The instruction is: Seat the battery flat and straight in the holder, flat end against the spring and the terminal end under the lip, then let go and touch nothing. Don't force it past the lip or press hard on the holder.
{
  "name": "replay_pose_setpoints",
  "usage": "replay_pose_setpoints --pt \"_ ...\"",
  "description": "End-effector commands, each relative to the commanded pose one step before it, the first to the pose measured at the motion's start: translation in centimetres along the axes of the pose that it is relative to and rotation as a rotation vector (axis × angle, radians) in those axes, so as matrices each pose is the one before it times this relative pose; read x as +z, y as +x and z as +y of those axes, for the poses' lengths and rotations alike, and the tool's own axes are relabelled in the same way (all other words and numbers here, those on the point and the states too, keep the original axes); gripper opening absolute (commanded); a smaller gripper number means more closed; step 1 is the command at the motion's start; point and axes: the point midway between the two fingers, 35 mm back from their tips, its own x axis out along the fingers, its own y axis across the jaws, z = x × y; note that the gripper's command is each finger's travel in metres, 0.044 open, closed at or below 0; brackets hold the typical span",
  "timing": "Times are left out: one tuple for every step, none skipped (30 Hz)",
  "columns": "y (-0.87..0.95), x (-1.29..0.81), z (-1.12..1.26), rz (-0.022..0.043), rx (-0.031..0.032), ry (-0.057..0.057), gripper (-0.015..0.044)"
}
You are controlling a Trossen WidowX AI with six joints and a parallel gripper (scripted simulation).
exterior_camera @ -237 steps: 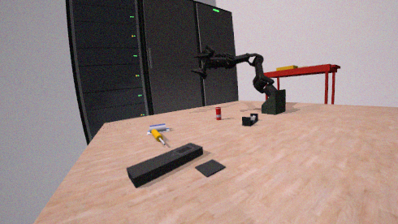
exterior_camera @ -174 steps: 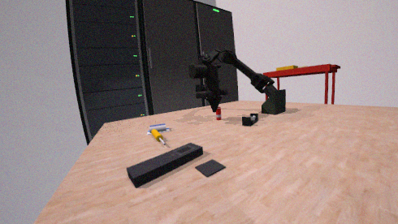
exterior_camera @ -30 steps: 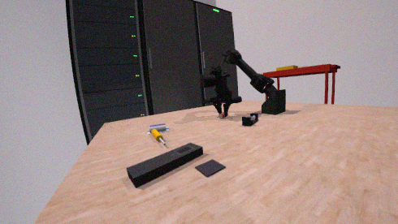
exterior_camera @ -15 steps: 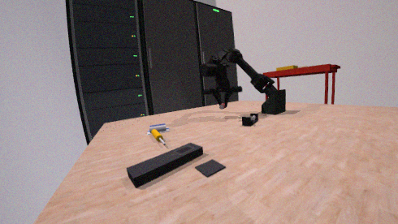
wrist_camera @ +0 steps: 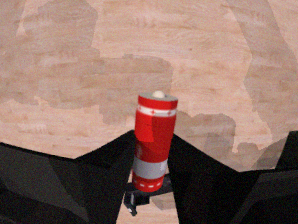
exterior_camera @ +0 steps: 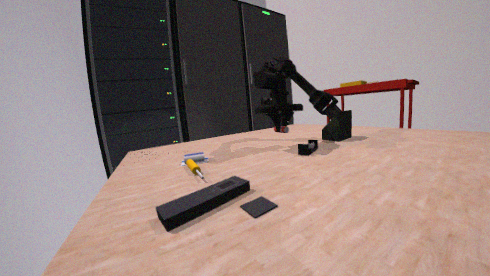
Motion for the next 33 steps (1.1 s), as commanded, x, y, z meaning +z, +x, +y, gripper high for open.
replay_pose_setpoints --pt "-0.219 -1.578 -0.001 0.00908 -0.00030 -0.2610 0.0081" --pt "-0.052 -0.361 0.074 0.00125 -0.00010 -0.0620 0.0081" --pt "-0.052 -0.357 0.091 0.00116 -0.00008 -0.0619 0.0081" --pt "-0.051 -0.351 0.108 0.00135 0.00003 -0.0619 0.0081" --pt "-0.050 -0.345 0.124 0.00126 0.00004 -0.0619 0.0081" --pt "-0.050 -0.338 0.140 0.00118 0.00005 -0.0619 0.0081" --pt "-0.049 -0.331 0.156 0.00110 0.00005 -0.0619 0.0081" --pt "-0.048 -0.322 0.172 0.00103 0.00004 -0.0619 0.0081" --pt "-0.048 -0.313 0.187 0.00111 0.00012 -0.0618 0.0081" --pt "-0.047 -0.304 0.202 0.00104 0.00010 -0.0618 0.0081" --pt "-0.046 -0.293 0.216 0.00097 0.00008 -0.0618 0.0081" --pt "-0.045 -0.282 0.229 0.00091 0.00005 -0.0618 0.0081" --pt "-0.045 -0.270 0.242 0.00086 0.00001 -0.0618 0.0081" --pt "-0.044 -0.258 0.254 0.00096 0.00013 -0.0617 0.0081" --pt "-0.043 -0.245 0.266 0.00091 0.00009 -0.0617 0.0081" --pt "-0.042 -0.232 0.277 0.00087 0.00005 -0.0617 0.0081" --pt "-0.041 -0.218 0.287 0.00084 0.00000 -0.0616 0.0081" --pt "-0.040 -0.204 0.297 0.00082 -0.00005 -0.0616 0.0081" --pt "-0.039 -0.188 0.307 0.00088 0.00007 -0.0616 0.0081" --pt "-0.038 -0.173 0.315 0.00087 0.00002 -0.0616 0.0081" --pt "-0.037 -0.158 0.323 0.00086 -0.00003 -0.0615 0.0081" --pt "-0.036 -0.142 0.330 0.00085 -0.00008 -0.0615 0.0081" --pt "-0.035 -0.126 0.335 0.00086 -0.00013 -0.0615 0.0081" --pt "-0.034 -0.108 0.342 0.00086 -0.00014 -0.0615 0.0081" --pt "-0.032 -0.091 0.347 0.00088 -0.00019 -0.0614 0.0081" --pt "-0.031 -0.074 0.350 0.00090 -0.00024 -0.0614 0.0081" --pt "-0.030 -0.058 0.352 0.00094 -0.00029 -0.0614 0.0081" --pt "-0.029 -0.041 0.354 0.00098 -0.00033 -0.0614 0.0081" --pt "-0.022 -0.011 0.300 0.00076 -0.00148 -0.0505 0.0081" --pt "-0.013 0.001 0.180 0.00049 -0.00091 -0.0303 0.0081" --pt "-0.004 0.002 0.060 0.00017 -0.00030 -0.0101 0.0081" --pt "0.000 0.000 0.000 0.00000 0.00000 0.0000 0.0081" --pt "0.000 0.000 0.000 0.00000 0.00000 0.0000 0.0081"
